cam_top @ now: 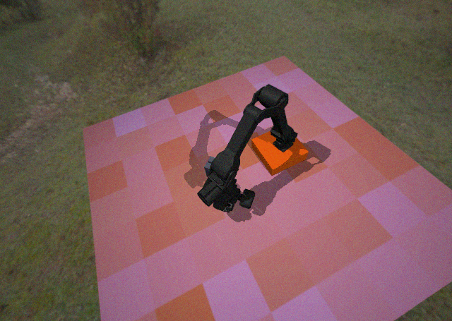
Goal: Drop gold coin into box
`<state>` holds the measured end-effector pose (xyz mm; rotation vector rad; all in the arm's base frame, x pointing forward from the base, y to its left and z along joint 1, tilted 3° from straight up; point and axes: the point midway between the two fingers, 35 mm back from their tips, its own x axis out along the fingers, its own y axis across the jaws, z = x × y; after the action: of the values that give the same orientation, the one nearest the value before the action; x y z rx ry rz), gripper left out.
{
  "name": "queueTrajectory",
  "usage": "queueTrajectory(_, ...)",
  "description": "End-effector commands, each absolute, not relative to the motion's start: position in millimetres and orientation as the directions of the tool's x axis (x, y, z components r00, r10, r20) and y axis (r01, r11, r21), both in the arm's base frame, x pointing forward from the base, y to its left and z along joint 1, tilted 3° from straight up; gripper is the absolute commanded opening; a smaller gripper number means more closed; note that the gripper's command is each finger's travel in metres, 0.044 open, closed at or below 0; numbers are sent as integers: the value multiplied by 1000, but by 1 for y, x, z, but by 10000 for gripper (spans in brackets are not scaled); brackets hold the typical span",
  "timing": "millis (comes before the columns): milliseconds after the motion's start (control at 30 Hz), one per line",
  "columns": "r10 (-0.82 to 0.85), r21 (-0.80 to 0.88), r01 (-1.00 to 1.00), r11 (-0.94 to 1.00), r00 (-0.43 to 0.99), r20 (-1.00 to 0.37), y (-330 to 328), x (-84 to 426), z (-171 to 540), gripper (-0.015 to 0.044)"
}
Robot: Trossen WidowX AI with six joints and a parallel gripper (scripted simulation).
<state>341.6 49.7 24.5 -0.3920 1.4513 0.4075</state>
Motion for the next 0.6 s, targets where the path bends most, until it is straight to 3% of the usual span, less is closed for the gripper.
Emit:
queueTrajectory(0, 32, -12, -489, 872, 82, -996, 50, 344, 36, 0)
queueTrajectory(567, 32, -13, -489, 872, 82, -996, 48, 341, 79, 0)
